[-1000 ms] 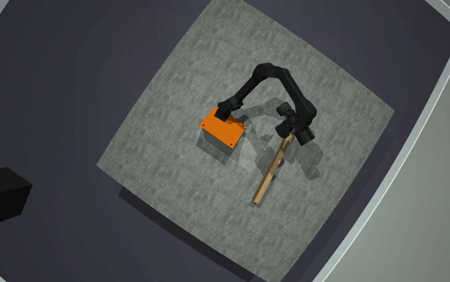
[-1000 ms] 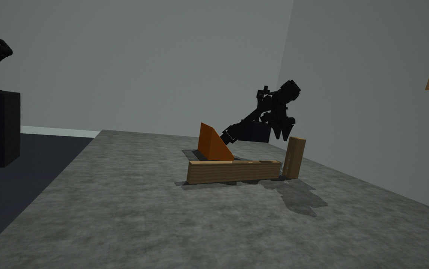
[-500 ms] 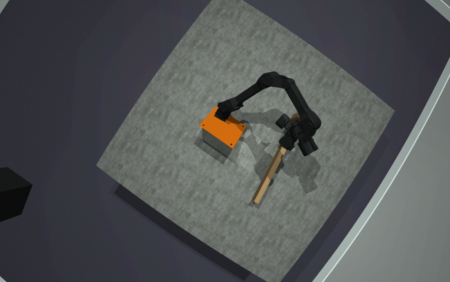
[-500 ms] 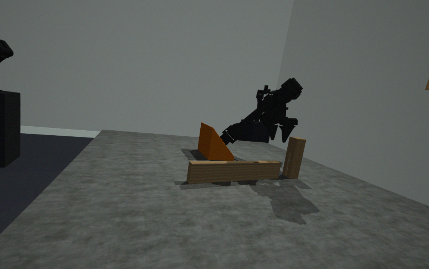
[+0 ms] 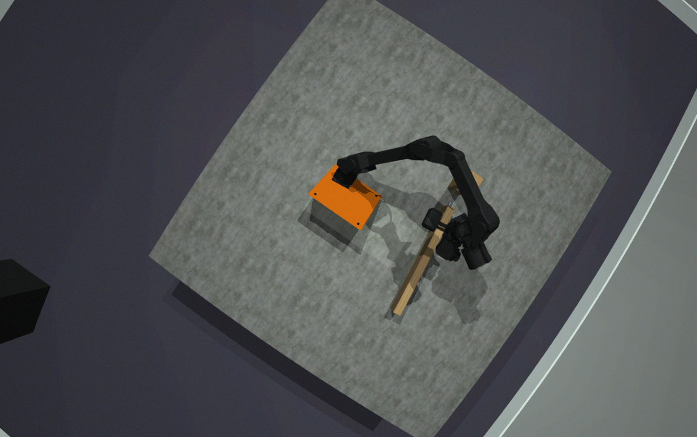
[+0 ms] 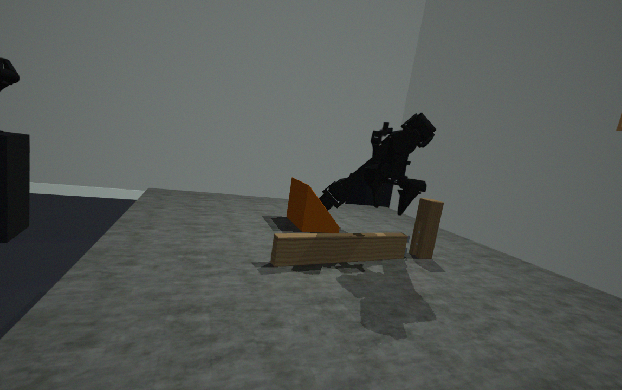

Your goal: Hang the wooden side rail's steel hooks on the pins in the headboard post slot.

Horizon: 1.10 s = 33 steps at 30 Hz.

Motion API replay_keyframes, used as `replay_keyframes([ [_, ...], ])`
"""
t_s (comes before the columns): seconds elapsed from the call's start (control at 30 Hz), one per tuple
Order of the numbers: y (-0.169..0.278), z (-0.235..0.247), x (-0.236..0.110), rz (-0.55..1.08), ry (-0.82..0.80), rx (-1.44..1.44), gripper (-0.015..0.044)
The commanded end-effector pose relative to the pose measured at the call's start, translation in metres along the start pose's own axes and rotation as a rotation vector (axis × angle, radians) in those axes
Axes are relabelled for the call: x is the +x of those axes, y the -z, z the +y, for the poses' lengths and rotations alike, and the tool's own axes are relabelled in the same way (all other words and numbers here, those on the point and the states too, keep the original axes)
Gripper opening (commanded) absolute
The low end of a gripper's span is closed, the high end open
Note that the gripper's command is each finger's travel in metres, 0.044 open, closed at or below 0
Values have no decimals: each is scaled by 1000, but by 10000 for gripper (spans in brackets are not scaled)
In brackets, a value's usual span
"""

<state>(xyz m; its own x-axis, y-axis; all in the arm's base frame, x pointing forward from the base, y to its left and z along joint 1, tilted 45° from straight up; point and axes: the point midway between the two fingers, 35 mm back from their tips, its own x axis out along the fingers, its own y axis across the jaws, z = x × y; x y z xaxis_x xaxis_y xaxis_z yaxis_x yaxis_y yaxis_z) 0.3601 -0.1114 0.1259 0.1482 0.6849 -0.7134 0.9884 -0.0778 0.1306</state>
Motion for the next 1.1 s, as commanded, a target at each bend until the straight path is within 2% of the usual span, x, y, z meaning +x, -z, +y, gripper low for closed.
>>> replay_keyframes([
  [0.0, -4, 1, 14, 0, 13, -8, 440],
  [0.1, -3, 0, 35, 6, 18, 4, 440],
  [1.07, -4, 1, 77, 6, 18, 5, 440],
])
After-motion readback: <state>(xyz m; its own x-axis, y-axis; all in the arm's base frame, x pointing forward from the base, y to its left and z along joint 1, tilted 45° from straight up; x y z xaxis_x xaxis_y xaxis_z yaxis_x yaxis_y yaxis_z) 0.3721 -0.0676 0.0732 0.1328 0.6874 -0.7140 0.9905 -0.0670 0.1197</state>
